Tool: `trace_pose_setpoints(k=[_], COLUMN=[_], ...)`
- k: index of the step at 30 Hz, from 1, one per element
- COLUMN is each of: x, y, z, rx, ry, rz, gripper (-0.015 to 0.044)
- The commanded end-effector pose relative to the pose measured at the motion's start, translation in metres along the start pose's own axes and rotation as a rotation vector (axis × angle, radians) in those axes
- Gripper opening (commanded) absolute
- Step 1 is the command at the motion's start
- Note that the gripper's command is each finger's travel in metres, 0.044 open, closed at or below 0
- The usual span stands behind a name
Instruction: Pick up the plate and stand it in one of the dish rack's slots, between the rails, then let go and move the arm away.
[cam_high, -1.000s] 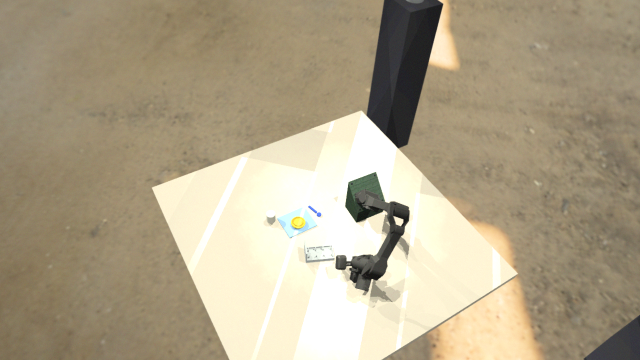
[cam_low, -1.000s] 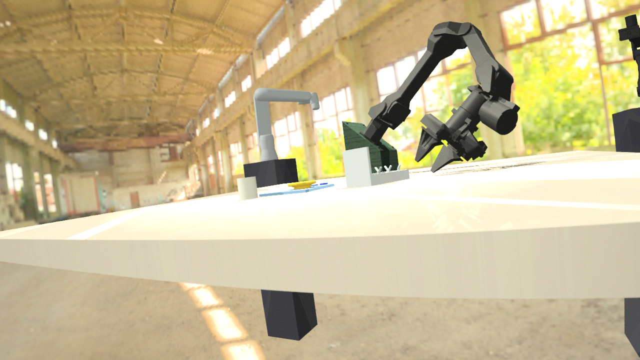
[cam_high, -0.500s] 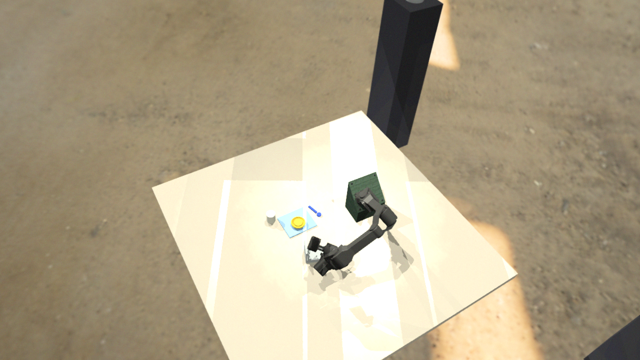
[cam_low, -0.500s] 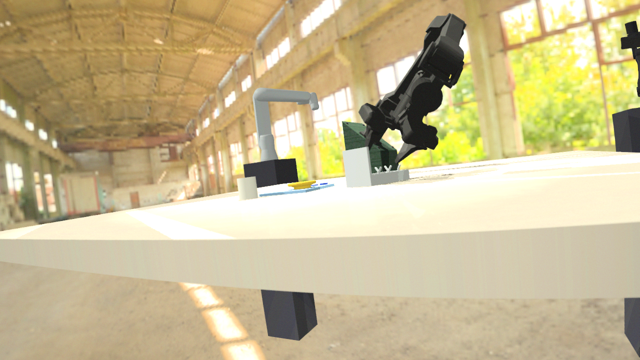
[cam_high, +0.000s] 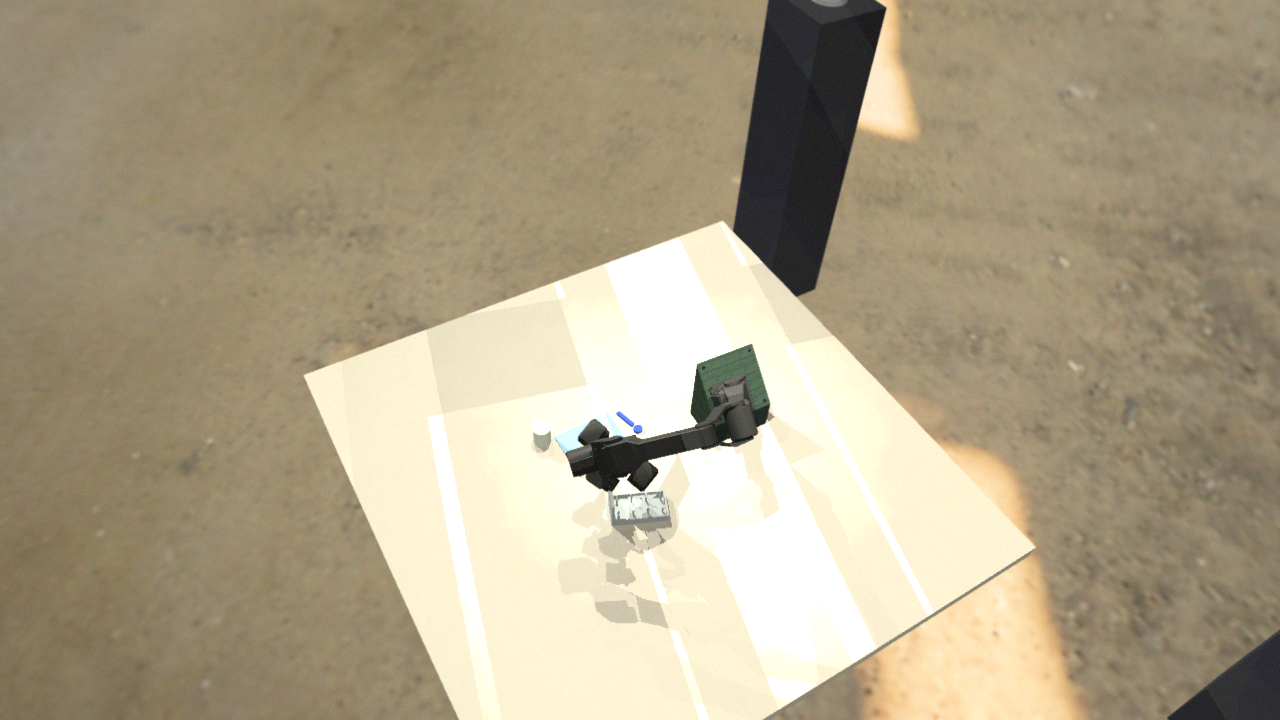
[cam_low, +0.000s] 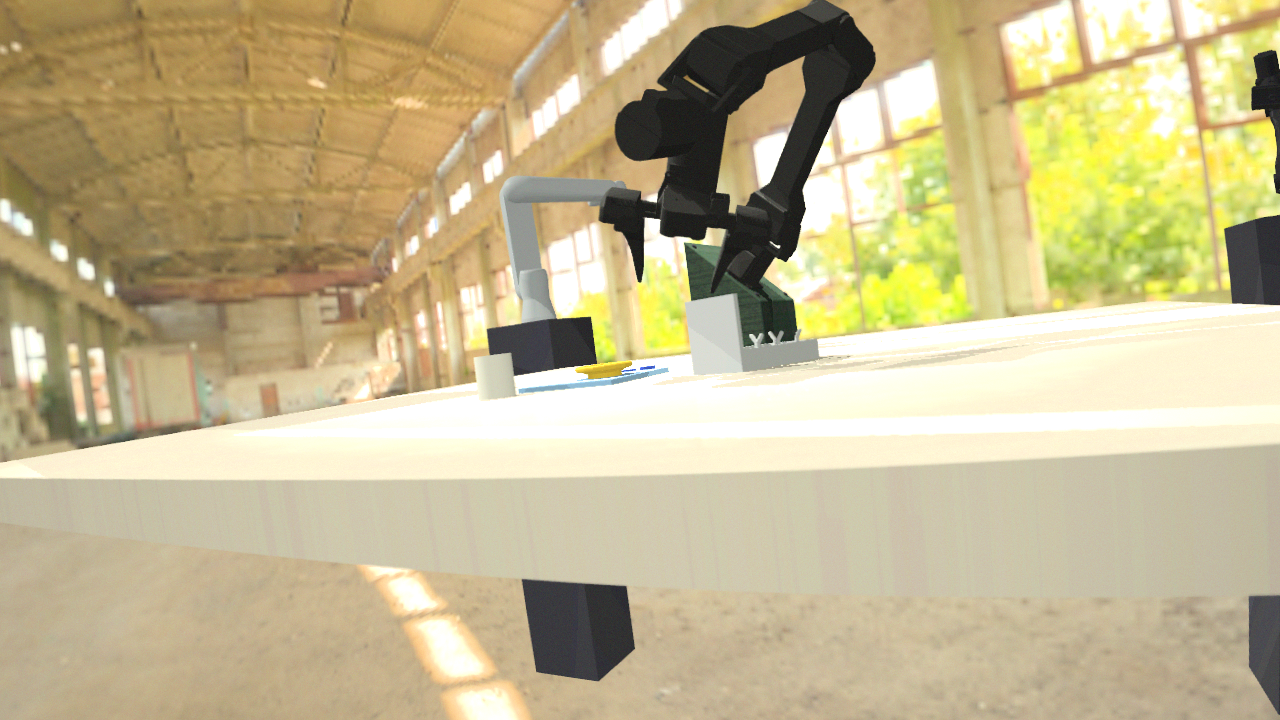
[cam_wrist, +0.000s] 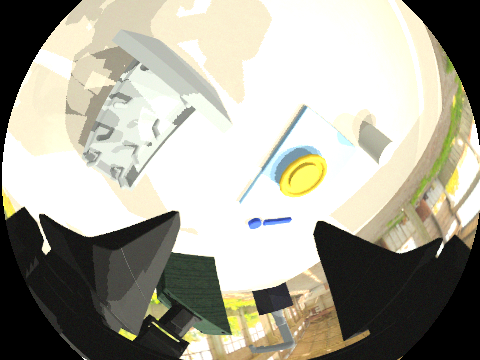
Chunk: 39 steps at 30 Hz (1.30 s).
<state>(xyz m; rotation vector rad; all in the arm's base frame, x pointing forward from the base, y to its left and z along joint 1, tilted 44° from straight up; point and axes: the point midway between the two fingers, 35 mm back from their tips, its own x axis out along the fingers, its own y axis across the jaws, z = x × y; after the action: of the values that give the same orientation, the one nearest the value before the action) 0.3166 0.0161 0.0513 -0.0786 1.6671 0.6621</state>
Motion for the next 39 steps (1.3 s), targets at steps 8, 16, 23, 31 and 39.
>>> trace_pose_setpoints(k=[8,16,23,31,39], x=[-0.011,-0.016,-0.007,0.083,0.087], y=[-0.077,-0.127,-0.134,-0.101,-0.099], z=[-0.035,-0.074,-0.076,-0.036,-0.033], rx=[0.194,0.330,0.354,0.352,0.349], ry=[-0.168,-0.336,-0.369,-0.372,-0.371], rz=[0.205,0.326,0.343,0.349,0.347], gripper=[0.0400,0.0400,0.0400,0.0400,0.0400])
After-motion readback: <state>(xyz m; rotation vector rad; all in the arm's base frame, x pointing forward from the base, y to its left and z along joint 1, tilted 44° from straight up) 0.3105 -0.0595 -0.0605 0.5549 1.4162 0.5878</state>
